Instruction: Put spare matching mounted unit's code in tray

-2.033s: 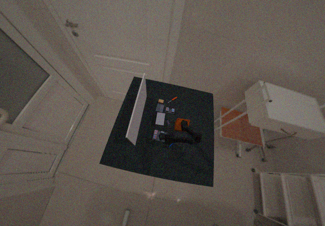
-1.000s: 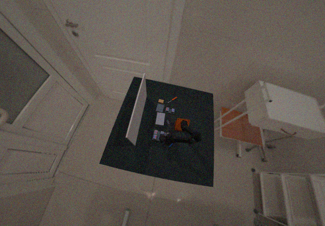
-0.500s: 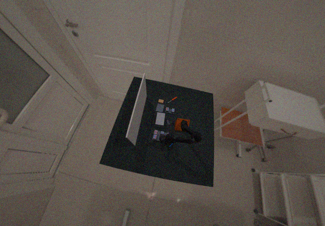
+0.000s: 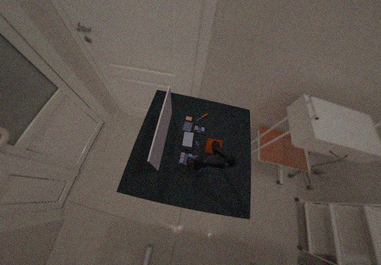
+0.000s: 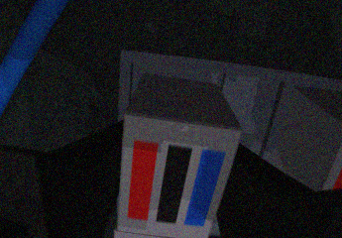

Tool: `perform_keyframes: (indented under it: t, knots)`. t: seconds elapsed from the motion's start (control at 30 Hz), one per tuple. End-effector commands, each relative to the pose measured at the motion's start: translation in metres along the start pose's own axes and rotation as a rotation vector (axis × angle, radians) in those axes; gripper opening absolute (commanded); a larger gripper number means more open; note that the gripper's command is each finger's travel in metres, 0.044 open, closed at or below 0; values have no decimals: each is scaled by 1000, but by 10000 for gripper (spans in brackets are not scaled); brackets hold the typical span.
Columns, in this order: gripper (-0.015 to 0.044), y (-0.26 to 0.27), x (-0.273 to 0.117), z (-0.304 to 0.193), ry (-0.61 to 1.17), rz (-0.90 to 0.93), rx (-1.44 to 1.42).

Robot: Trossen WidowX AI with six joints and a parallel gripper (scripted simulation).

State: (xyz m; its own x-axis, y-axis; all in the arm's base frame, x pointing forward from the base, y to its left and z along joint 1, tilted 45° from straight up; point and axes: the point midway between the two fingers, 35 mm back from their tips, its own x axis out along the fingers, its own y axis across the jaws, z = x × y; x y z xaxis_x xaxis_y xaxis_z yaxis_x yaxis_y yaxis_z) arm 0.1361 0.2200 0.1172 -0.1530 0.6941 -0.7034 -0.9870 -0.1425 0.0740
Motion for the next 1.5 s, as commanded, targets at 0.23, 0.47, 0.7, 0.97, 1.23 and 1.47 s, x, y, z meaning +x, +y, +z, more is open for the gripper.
perform_keyframes:
  t: [0.23, 0.47, 0.7, 0.97, 1.23, 1.47]
  knots:
    - [0, -4, -48, -2, 11, -11, 2]
    - [0, 0, -73, -1, 5, -12, 5]
    - [0, -2, -79, -4, 14, -11, 9]
    - [0, 0, -109, -11, 15, -10, 7]
    - [0, 2, -126, -13, 9, -11, 7]
    - [0, -23, -132, -24, 29, -21, 23]
